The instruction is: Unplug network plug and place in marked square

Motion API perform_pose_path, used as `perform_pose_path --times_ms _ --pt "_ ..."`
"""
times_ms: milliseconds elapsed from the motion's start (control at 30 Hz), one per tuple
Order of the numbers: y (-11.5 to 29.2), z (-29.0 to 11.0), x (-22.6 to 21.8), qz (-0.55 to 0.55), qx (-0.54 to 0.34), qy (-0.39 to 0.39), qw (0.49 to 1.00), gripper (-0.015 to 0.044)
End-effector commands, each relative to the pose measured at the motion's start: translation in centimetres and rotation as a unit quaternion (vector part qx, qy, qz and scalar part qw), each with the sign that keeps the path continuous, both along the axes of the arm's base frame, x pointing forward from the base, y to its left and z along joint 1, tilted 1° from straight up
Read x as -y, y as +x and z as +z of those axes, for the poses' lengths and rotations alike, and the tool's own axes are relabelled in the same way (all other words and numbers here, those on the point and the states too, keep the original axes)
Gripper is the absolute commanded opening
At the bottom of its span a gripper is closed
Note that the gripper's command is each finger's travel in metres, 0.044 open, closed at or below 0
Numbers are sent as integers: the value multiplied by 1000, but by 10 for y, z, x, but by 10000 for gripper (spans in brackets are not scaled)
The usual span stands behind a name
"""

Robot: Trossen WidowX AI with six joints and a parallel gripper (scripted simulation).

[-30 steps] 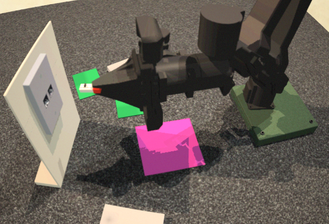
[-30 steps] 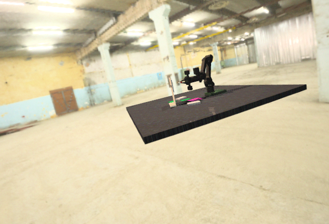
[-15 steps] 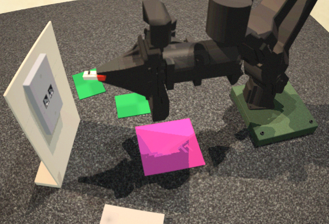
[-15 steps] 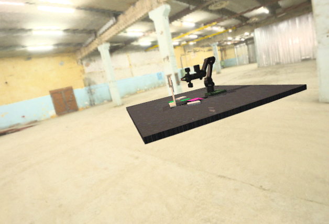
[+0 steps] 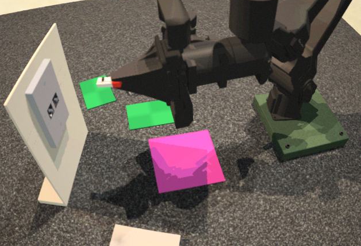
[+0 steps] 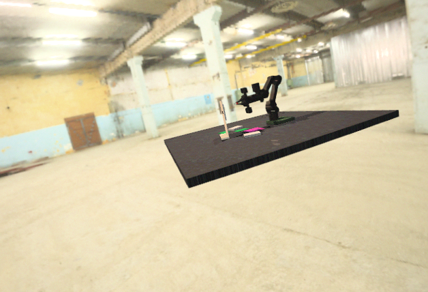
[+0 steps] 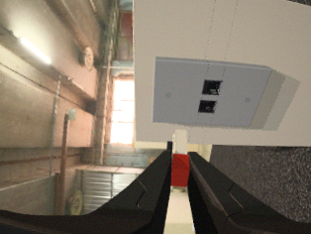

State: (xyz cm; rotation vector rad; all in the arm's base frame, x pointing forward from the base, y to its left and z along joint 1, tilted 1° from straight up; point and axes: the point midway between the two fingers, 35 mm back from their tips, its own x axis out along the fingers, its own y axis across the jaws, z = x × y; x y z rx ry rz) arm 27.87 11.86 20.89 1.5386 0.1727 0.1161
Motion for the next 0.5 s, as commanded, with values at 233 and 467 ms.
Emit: perform_pose_path --times_ms 233,467 --pt "-2 -27 -1 29 -81 -52 995 0" --pt "-8 -47 0 48 -142 -78 986 0"
